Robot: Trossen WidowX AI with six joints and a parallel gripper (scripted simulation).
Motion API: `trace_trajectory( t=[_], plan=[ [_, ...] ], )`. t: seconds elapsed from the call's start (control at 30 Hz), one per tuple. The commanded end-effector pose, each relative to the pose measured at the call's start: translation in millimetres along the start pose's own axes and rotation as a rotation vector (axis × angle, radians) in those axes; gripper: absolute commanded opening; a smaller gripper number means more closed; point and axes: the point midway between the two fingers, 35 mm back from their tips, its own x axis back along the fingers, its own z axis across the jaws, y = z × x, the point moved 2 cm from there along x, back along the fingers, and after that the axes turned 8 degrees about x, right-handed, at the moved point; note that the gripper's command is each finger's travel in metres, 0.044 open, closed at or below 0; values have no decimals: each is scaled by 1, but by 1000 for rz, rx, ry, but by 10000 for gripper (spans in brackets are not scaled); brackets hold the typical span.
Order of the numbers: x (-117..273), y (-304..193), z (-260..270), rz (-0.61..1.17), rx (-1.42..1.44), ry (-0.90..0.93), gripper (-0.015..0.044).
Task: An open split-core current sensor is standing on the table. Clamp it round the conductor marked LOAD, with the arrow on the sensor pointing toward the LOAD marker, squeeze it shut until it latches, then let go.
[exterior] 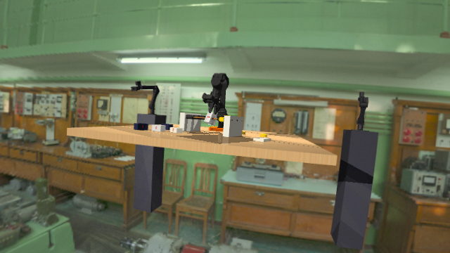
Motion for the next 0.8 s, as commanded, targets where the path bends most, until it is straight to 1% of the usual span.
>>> trace_trajectory(
  t=[0.0, 0.63, 0.67, 0.77],
  plan=[
    [1, 0, 5, 7, 2, -21, 0],
    [-4, 2, 20, 33, 4, -209, 0],
    [-5, 1, 16, 23, 3, -178, 26],
    [-5, 1, 16, 23, 3, -178, 105]
  ],
)
